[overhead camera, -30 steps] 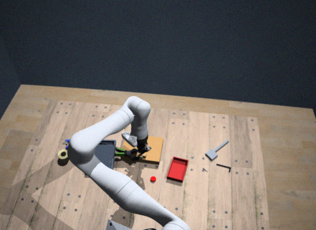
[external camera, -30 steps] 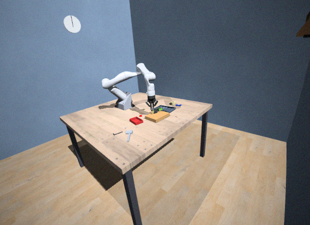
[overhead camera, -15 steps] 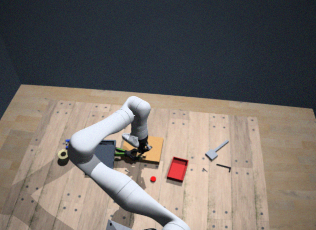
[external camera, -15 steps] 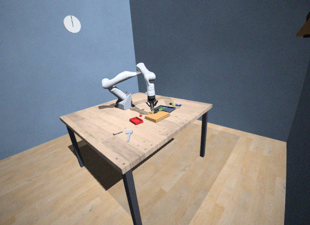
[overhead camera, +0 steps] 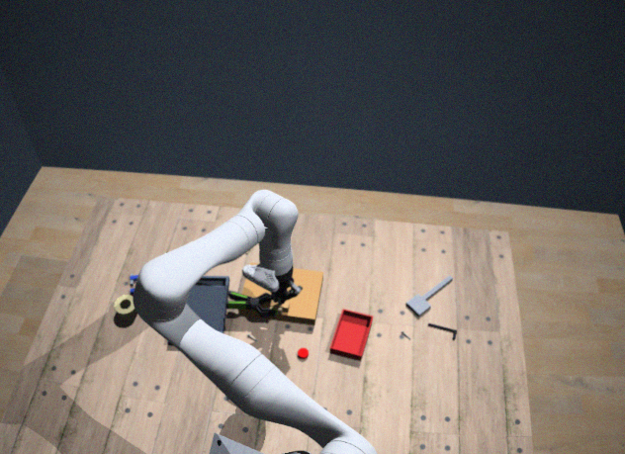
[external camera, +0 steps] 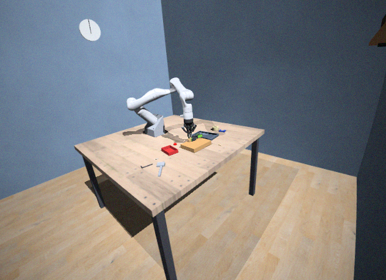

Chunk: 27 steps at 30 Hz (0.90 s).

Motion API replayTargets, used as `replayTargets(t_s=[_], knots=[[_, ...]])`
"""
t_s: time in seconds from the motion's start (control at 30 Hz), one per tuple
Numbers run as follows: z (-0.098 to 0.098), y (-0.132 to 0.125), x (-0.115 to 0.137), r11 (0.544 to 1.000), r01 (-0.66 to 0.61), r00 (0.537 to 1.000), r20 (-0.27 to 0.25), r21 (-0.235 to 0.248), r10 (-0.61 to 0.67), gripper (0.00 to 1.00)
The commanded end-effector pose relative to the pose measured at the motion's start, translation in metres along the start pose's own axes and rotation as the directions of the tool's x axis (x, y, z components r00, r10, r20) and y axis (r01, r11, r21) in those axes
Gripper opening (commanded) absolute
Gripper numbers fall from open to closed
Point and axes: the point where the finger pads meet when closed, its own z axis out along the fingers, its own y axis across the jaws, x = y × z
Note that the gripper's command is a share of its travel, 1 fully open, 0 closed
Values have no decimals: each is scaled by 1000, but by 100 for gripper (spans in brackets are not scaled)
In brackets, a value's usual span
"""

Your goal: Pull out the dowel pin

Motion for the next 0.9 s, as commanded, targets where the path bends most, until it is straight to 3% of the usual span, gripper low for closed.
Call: replayTargets(t_s=[0.0, 0.87], knots=[[-2, 1, -1, 1000, 27, 1000, 3, -2, -27, 10], [-2, 1, -1, 973, 231, 973, 3, -2, -231, 10]])
